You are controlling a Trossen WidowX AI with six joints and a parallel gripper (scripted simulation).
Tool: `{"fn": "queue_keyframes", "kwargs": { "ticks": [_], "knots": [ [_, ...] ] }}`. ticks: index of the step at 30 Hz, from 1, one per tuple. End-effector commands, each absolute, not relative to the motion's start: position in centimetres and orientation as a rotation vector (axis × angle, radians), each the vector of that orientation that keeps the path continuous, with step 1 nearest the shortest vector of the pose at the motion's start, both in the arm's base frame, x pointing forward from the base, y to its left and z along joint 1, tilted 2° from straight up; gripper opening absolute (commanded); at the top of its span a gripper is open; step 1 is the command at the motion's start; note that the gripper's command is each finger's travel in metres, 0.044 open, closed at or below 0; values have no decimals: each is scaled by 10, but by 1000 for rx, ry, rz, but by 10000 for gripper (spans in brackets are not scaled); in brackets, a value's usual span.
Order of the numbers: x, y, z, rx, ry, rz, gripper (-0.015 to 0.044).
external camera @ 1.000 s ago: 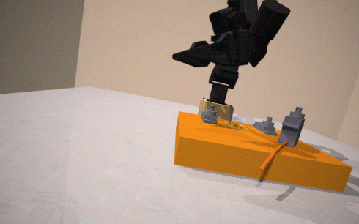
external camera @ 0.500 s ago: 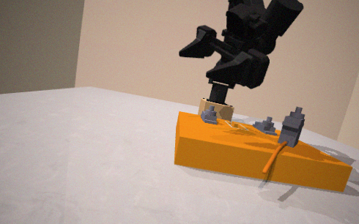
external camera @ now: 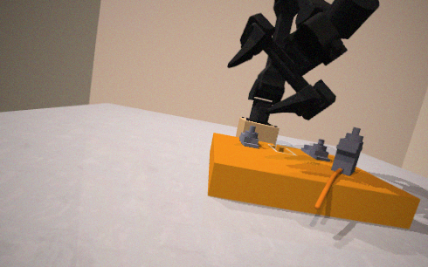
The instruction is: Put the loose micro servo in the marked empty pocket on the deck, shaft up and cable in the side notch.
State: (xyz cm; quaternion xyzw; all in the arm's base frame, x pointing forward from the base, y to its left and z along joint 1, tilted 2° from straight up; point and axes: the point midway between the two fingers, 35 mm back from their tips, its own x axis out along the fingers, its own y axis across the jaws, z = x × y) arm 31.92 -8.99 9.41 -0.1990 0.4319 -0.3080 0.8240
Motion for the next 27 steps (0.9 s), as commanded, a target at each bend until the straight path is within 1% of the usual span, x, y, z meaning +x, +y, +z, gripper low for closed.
{"fn": "queue_keyframes", "kwargs": {
  "ticks": [1, 13, 27],
  "knots": [
    [326, -82, 95, -509, 973, -559, 440],
    [336, -58, 90, -774, 1126, -241, 440],
    [342, -29, 86, -1068, 1221, 177, 440]
  ]
}}
